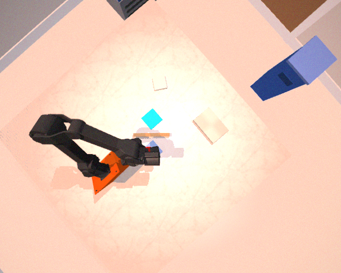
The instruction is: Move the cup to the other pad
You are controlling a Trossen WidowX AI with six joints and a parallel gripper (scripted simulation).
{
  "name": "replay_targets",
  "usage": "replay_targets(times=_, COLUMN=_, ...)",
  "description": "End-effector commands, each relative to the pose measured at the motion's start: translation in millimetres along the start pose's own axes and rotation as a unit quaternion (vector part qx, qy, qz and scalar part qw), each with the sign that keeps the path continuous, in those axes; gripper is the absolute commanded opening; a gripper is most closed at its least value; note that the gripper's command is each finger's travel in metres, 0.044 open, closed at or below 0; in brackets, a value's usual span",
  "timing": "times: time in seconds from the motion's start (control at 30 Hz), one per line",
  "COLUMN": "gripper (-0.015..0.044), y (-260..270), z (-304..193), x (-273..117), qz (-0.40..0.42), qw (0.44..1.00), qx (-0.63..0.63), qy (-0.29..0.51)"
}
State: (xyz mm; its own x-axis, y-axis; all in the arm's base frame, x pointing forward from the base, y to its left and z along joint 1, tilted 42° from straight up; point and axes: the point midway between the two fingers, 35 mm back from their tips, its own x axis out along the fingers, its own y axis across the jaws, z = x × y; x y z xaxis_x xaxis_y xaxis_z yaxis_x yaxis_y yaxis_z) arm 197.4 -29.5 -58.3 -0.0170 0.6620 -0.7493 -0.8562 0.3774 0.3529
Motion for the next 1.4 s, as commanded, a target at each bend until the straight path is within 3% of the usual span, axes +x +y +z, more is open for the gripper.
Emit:
replay_targets(times=0.0, gripper=0.0, y=-1.0, z=2.8, x=-0.3, qz=-0.001, qw=1.0, qx=0.001, qy=0.0)
replay_targets(times=1.37, gripper=0.0, y=-19.0, z=95.2, x=-0.5, qz=-0.002, qw=1.0, qx=-0.003, qy=0.0)
